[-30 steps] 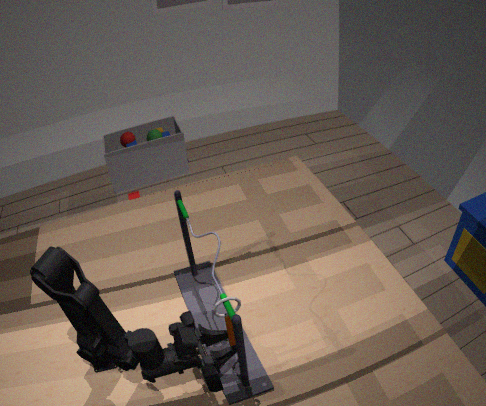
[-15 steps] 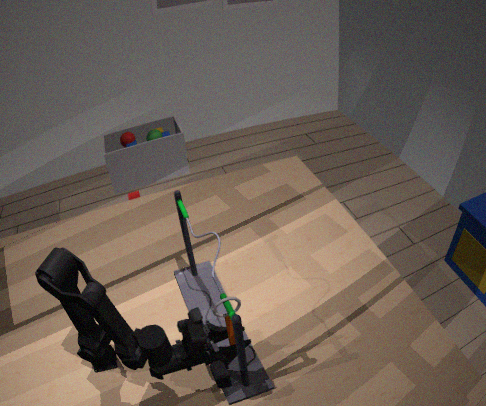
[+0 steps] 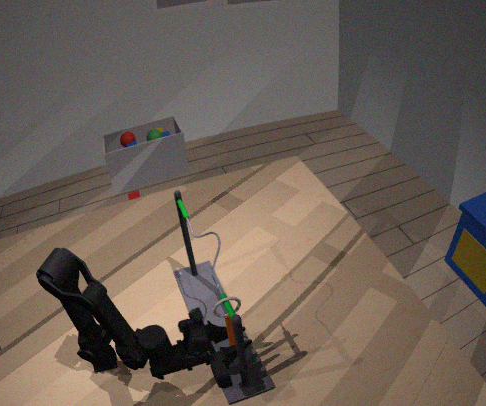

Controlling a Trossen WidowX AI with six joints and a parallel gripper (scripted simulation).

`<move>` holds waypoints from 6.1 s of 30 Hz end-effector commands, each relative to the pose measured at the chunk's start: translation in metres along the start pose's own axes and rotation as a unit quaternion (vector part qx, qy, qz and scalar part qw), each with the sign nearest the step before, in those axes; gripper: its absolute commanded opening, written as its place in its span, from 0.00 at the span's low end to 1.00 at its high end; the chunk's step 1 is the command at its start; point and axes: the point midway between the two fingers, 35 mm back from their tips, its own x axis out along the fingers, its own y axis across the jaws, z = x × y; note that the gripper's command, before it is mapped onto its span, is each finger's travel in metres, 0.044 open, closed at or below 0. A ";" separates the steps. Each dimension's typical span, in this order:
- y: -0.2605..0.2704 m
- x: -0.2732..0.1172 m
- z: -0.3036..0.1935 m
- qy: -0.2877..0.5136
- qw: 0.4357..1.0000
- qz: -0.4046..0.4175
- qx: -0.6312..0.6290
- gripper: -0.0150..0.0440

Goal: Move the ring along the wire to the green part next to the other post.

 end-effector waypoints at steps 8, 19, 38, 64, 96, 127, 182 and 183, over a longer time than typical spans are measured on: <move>-0.001 0.000 -0.001 0.002 1.000 -0.003 0.003 0.53; 0.000 0.000 0.000 0.000 1.000 0.000 0.001 0.30; 0.000 0.000 0.005 0.000 1.000 -0.001 0.001 0.00; 0.000 0.000 0.015 0.000 1.000 -0.004 0.002 0.00; 0.012 0.001 0.015 0.001 1.000 -0.004 0.003 0.00; 0.031 0.001 0.016 0.002 0.999 -0.007 -0.043 0.00; 0.109 -0.069 0.038 0.349 0.925 -0.128 0.081 0.00; 0.113 -0.070 0.040 0.357 0.921 -0.128 0.091 0.00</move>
